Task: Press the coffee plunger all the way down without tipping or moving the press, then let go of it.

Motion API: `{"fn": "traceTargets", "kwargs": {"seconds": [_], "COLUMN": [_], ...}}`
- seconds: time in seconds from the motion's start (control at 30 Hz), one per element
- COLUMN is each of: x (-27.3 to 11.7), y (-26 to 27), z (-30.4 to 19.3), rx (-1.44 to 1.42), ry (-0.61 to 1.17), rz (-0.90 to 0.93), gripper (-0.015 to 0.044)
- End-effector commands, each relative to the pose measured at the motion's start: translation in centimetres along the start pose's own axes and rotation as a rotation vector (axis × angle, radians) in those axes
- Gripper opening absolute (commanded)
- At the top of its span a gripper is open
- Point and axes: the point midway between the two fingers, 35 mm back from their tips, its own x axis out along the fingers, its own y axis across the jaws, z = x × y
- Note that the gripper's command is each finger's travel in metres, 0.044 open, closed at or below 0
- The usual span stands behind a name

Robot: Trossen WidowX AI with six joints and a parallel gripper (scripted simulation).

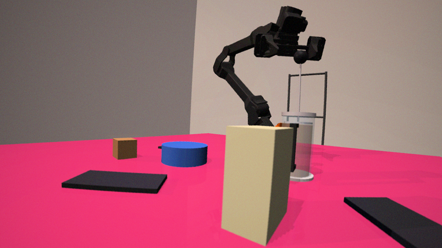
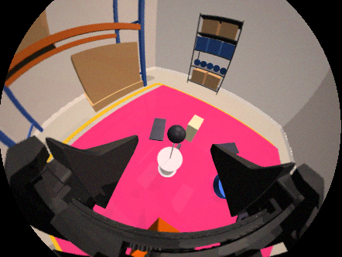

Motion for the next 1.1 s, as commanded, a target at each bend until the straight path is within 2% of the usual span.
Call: {"fn": "traceTargets", "kwargs": {"seconds": [0.0, 0.9, 1.07], "x": [0.2, 4.1, 4.1], "y": [-0.2, -0.3, -0.3], "z": [-0.1, 0.0, 0.0], "rx": [0.006, 0.008, 0.008], "ry": [-0.013, -0.016, -0.016], "rz": [-0.005, -0.008, -0.008], "gripper": [0.044, 0.044, 0.0309]}}
